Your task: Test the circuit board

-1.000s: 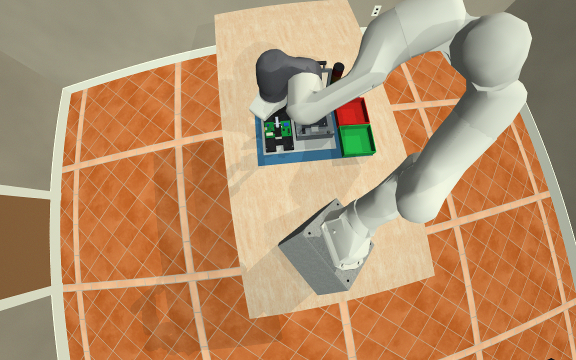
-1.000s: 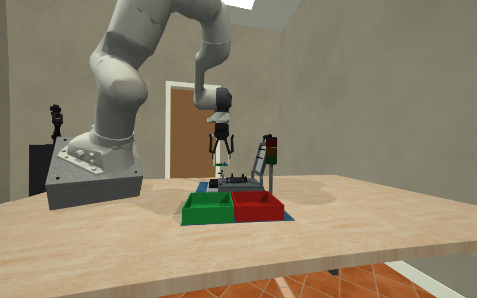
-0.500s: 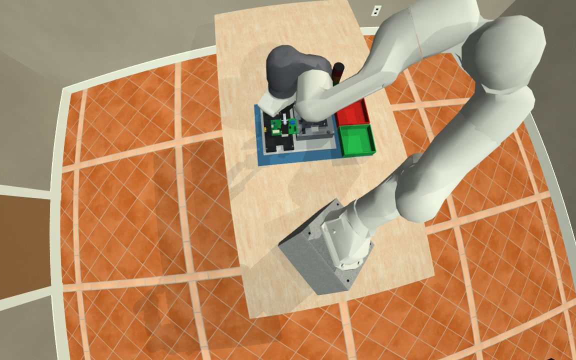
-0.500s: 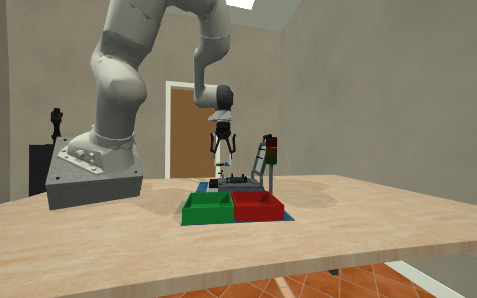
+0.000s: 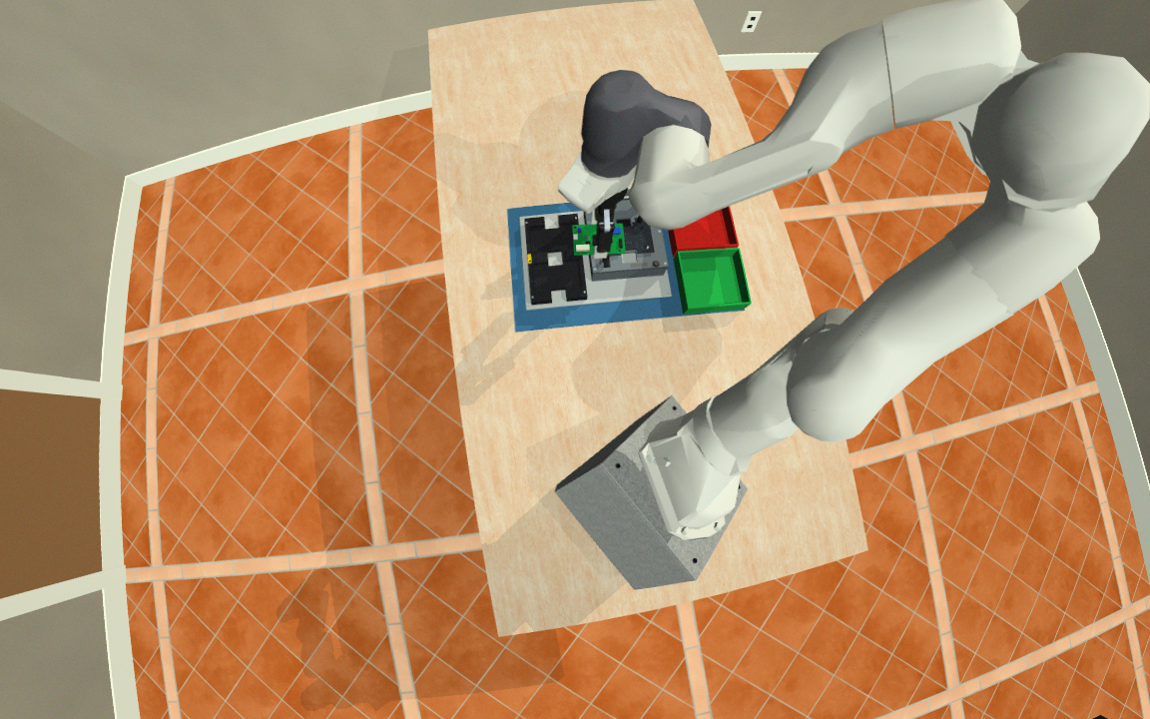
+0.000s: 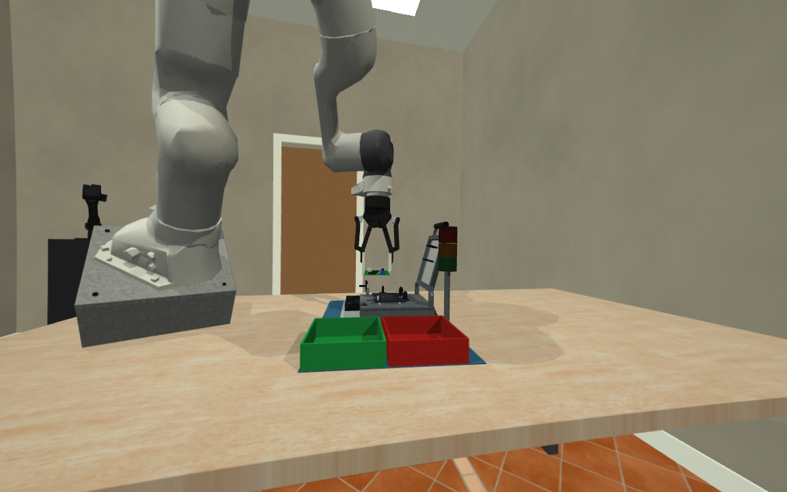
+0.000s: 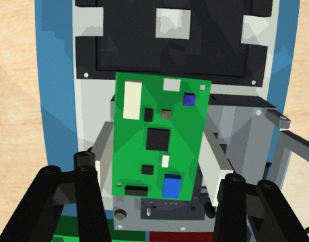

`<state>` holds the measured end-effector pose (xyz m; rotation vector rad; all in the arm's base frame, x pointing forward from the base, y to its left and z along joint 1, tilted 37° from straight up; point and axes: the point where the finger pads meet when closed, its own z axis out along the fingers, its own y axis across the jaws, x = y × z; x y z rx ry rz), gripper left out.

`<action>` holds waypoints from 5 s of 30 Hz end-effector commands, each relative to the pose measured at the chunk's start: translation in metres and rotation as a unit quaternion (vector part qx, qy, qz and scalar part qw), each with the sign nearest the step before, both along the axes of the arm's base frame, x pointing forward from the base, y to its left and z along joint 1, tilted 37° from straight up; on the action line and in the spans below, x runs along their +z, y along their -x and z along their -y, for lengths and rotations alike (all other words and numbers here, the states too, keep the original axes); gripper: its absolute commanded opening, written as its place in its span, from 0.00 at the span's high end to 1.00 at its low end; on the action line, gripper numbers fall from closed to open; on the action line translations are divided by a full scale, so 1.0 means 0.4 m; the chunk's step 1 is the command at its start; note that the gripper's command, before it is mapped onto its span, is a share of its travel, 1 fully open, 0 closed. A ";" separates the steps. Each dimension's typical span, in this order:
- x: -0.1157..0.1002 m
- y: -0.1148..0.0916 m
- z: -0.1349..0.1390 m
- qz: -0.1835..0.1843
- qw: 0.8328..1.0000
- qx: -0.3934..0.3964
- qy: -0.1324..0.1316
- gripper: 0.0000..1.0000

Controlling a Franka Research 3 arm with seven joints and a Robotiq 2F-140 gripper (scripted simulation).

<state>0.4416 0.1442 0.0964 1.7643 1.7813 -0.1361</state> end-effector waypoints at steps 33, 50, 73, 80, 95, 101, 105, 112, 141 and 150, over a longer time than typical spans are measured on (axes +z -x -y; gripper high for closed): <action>0.119 -0.042 0.144 -0.013 1.000 0.022 0.011 0.54; 0.119 -0.042 0.144 -0.014 1.000 0.023 0.012 0.54; 0.085 -0.058 0.167 -0.014 1.000 0.023 0.012 0.54; 0.059 -0.071 0.184 -0.014 1.000 0.023 0.012 0.54; 0.029 -0.085 0.203 -0.014 1.000 0.023 0.012 0.54; 0.028 -0.085 0.204 -0.014 1.000 0.023 0.012 0.54; 0.028 -0.085 0.204 -0.014 1.000 0.023 0.012 0.54; 0.028 -0.085 0.204 -0.014 1.000 0.023 0.012 0.54; 0.028 -0.085 0.204 -0.012 1.000 0.021 0.010 0.54; 0.028 -0.085 0.204 -0.010 1.000 0.017 0.009 0.54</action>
